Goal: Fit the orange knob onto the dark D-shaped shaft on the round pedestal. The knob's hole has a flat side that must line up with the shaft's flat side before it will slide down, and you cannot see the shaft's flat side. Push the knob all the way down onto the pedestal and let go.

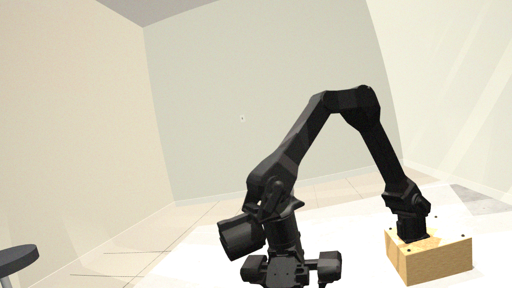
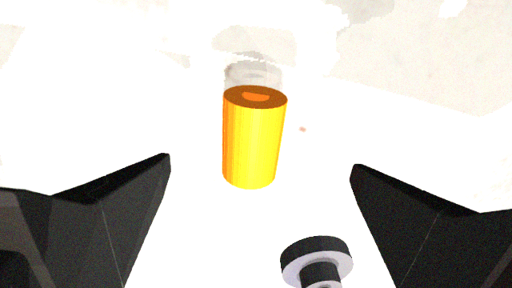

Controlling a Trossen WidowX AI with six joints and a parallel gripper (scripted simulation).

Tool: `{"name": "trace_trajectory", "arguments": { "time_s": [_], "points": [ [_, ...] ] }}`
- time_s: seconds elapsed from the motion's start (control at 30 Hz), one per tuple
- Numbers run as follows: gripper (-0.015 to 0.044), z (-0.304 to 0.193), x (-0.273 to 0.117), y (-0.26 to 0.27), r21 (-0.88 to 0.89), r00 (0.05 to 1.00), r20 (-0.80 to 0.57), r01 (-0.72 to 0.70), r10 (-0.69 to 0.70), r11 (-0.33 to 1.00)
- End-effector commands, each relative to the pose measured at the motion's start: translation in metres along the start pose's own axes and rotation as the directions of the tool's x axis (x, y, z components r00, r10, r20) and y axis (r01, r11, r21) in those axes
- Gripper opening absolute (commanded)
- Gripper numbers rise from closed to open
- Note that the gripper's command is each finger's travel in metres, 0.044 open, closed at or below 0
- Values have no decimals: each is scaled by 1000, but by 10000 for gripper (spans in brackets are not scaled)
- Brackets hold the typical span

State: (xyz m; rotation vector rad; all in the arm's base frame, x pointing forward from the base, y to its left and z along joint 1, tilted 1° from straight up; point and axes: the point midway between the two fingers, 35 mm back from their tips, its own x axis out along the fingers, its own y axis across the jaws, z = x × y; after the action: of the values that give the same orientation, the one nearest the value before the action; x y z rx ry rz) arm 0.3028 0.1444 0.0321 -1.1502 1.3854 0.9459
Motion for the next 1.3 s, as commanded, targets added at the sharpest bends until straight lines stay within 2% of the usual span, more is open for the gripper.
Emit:
{"name": "trace_trajectory", "arguments": {
  "time_s": [0.0, 1.1, 1.27],
  "points": [
    [440, -2, 15, 2, -10, 1000, -17, -12, 12, 1000],
    [440, 5, 60, 3, -10, 1000, -17, -12, 12, 1000],
    [309, 5, 60, 3, -10, 1000, -17, -12, 12, 1000]
  ]
}}
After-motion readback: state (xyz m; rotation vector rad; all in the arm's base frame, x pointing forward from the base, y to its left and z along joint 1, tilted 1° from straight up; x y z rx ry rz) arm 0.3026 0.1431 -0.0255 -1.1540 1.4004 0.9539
